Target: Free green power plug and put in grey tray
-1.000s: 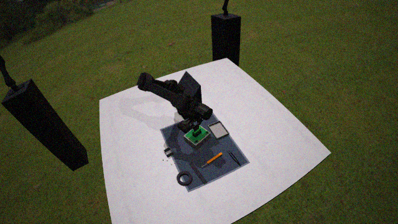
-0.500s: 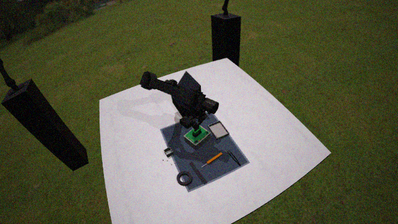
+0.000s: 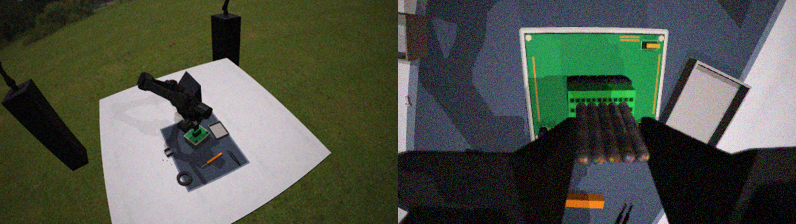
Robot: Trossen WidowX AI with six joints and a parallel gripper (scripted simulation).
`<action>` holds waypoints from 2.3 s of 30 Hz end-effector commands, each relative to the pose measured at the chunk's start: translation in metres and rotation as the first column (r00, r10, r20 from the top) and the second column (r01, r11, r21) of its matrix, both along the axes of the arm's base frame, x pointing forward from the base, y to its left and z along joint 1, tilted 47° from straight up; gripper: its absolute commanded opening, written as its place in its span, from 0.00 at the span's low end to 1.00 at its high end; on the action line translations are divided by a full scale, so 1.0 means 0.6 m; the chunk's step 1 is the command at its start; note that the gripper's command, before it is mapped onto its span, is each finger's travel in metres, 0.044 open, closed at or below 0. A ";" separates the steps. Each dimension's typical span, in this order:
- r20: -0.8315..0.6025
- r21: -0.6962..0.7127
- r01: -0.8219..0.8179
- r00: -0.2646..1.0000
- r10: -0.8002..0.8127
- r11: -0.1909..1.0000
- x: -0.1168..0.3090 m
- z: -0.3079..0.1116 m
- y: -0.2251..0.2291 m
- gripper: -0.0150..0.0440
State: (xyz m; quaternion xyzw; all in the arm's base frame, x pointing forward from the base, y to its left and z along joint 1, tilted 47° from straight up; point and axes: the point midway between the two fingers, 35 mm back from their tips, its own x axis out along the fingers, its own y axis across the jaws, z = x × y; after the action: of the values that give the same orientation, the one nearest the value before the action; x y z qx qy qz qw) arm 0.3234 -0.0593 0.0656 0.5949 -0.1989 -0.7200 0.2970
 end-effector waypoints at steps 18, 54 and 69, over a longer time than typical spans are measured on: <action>0.033 -0.157 -0.052 0.998 0.058 0.986 0.000 0.002 0.035 0.25; 0.030 -0.087 -0.039 0.999 0.041 0.996 0.000 -0.010 0.006 0.68; 0.024 -0.121 -0.037 0.999 0.040 0.992 -0.002 -0.029 -0.015 0.68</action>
State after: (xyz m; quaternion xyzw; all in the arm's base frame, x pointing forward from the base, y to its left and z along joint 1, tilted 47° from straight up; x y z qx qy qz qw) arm 0.3232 -0.0653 0.0502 0.5926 -0.2286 -0.6934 0.3403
